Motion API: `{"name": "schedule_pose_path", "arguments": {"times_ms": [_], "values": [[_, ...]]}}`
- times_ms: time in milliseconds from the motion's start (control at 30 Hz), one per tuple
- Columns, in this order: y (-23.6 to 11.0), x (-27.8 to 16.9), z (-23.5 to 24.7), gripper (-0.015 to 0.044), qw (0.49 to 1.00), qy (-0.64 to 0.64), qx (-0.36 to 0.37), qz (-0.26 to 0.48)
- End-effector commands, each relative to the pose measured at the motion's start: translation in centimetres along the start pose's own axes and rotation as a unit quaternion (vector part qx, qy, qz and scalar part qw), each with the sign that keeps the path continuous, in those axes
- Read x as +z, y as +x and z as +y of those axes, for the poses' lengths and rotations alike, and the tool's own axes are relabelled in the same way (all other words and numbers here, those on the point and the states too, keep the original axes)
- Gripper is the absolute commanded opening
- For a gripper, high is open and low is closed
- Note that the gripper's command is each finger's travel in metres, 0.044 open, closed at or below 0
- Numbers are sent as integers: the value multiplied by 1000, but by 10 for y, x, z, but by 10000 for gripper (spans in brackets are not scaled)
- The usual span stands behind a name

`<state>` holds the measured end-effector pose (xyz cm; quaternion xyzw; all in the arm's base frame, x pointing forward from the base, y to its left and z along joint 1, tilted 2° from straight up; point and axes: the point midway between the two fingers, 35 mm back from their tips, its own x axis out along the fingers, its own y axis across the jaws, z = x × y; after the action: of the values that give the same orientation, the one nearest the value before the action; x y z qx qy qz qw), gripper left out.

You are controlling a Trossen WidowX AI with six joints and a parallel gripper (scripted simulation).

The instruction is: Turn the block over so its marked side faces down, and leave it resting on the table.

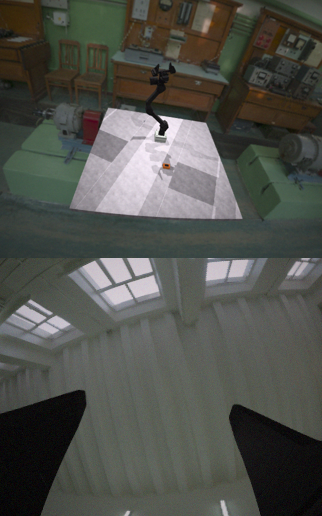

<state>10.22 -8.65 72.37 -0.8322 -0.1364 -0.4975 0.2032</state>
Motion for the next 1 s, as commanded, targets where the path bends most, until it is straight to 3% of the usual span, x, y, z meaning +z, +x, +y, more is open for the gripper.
{"name": "schedule_pose_path", "arguments": {"times_ms": [0, 233, 500, 967], "values": [[-6, 1, -44, 440, 994, -97, -52, 13], [-19, 28, -153, 440, 939, -304, -162, 27], [-38, 97, -236, 440, 831, -489, -264, 31], [-74, 261, -281, 440, 589, -698, -408, -11]]}}
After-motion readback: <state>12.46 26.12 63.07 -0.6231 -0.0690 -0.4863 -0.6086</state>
